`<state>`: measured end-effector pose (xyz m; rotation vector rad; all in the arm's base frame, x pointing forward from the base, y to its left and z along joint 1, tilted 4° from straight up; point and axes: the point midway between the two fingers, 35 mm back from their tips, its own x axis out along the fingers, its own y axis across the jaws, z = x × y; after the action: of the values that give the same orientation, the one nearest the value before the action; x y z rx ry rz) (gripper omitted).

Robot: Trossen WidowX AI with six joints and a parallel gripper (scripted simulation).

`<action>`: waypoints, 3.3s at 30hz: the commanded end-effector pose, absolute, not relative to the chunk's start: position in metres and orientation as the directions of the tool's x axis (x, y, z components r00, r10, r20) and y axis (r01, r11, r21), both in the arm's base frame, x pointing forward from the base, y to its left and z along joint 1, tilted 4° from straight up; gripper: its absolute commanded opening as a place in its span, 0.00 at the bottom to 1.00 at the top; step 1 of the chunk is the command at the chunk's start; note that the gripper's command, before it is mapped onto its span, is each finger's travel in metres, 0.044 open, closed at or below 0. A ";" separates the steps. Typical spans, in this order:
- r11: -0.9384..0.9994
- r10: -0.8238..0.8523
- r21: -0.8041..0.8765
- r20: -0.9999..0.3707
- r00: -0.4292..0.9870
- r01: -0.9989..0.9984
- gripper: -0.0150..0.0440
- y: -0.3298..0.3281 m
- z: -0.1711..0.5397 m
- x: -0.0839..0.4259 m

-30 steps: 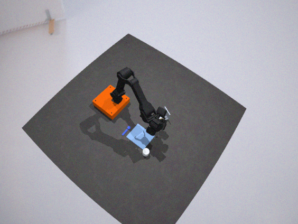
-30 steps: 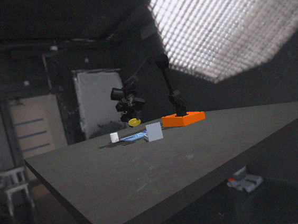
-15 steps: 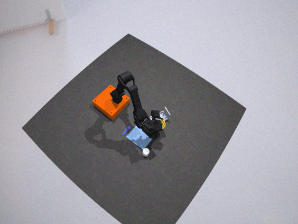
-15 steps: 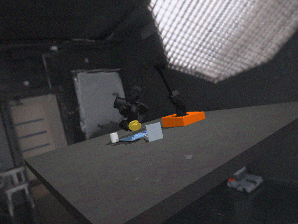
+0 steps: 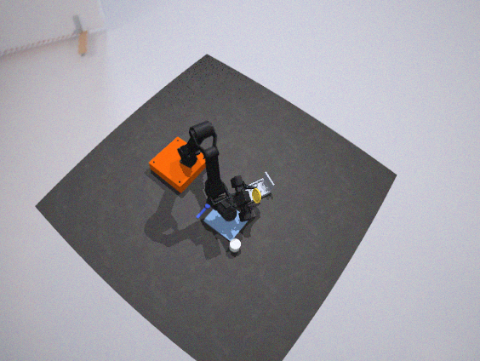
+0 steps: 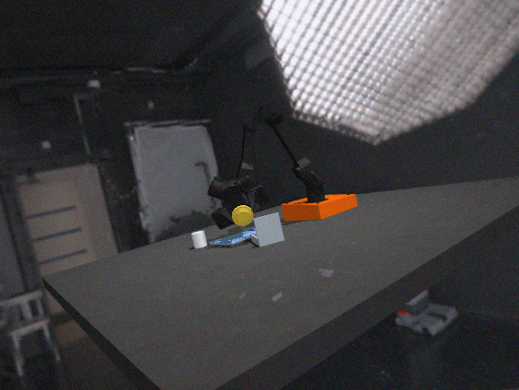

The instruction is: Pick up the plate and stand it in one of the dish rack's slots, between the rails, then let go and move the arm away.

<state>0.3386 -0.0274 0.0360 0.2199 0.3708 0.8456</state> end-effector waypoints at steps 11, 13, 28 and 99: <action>0.552 0.834 0.035 0.000 0.552 -0.833 0.25 -0.014 0.042 0.294; 0.552 0.834 0.035 0.000 0.552 -0.833 0.25 -0.014 0.042 0.294; 0.555 0.832 0.051 -0.014 0.555 -0.830 0.25 -0.013 0.033 0.297; 0.545 0.837 0.106 -0.021 0.546 -0.832 0.93 0.002 0.017 0.302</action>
<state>0.2996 0.0040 0.0039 0.0874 0.0774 0.9903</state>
